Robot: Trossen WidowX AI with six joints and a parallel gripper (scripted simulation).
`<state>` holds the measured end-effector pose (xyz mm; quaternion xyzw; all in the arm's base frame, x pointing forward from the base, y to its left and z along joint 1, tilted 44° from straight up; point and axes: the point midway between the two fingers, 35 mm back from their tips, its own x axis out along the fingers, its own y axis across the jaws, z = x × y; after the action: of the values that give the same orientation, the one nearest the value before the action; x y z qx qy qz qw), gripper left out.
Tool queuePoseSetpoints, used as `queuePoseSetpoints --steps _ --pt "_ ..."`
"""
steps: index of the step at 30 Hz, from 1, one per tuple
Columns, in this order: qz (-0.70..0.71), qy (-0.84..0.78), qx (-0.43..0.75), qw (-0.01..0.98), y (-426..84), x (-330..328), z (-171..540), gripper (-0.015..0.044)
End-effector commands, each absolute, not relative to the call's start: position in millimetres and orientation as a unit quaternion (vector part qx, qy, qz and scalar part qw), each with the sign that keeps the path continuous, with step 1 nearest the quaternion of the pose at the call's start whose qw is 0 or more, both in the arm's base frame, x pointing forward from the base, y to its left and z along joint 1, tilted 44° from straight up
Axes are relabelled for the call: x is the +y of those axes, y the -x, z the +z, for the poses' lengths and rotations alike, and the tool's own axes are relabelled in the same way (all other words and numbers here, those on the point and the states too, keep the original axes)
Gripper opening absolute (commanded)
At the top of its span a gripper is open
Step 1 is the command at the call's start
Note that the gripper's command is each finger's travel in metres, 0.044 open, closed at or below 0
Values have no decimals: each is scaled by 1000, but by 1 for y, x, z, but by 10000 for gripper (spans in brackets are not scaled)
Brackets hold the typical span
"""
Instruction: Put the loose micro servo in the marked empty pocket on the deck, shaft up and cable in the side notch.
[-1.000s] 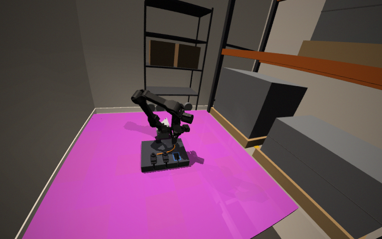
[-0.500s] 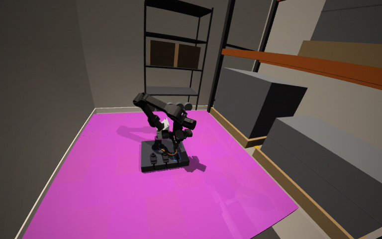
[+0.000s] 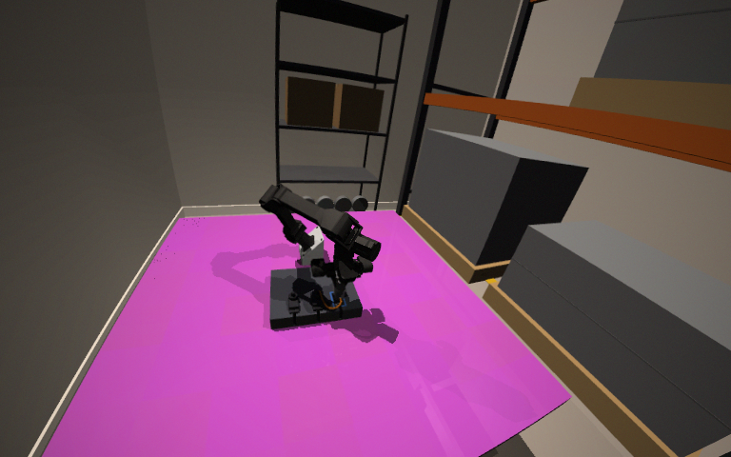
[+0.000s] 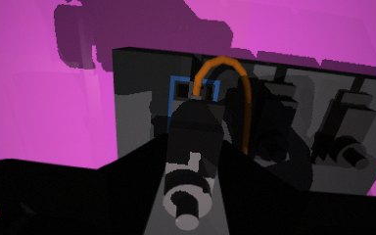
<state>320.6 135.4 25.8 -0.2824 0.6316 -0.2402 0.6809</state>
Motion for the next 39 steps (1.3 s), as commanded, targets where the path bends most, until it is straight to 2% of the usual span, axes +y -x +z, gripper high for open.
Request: queuePoseSetpoints --steps 1,39 --pt "-235 287 629 683 -324 139 28 0" --pt "-235 287 629 684 -326 125 12 0"
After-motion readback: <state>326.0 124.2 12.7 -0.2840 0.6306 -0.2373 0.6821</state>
